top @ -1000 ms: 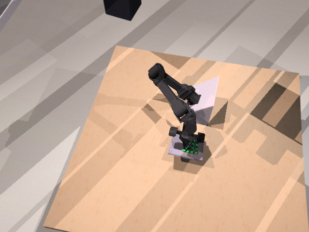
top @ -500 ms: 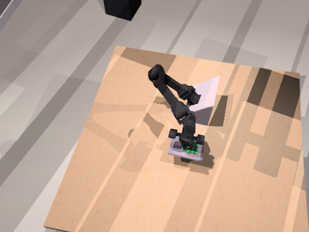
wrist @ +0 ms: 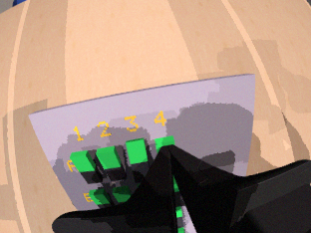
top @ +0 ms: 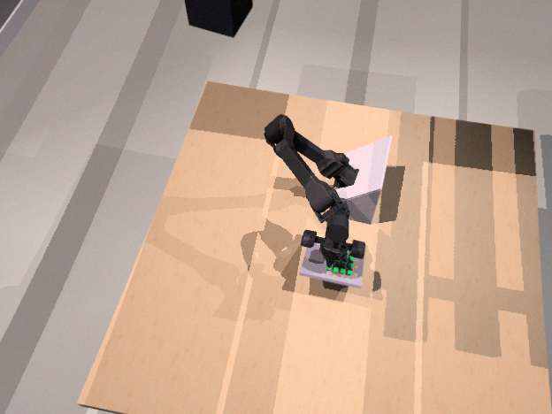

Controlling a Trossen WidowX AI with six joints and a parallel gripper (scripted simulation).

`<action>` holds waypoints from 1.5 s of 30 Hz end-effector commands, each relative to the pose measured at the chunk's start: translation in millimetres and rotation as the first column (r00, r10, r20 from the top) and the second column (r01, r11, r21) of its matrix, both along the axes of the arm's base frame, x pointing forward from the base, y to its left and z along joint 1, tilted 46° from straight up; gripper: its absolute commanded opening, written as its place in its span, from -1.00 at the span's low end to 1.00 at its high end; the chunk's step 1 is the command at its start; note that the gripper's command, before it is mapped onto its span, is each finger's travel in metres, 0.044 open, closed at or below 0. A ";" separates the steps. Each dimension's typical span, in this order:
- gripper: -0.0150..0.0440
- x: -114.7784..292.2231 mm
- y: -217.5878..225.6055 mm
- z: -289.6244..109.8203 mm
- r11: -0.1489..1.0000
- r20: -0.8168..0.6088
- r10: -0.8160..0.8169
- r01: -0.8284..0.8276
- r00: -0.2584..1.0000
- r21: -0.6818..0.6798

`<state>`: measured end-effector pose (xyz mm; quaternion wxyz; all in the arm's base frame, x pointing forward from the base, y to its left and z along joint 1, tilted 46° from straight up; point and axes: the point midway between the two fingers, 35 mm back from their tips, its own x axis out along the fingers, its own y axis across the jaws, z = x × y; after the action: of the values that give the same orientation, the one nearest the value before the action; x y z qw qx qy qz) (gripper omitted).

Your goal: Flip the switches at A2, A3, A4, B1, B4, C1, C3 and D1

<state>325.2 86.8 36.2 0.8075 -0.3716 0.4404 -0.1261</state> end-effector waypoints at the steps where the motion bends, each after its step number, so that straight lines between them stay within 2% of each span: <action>1: -0.49 0.2 0.1 -0.9 1.000 -0.005 0.005 -0.005 1.000 0.000; 45: -0.49 1.9 -1.3 -1.9 1.000 0.000 0.001 -0.001 1.000 0.000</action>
<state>328.6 84.0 32.7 0.8075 -0.3719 0.4403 -0.1260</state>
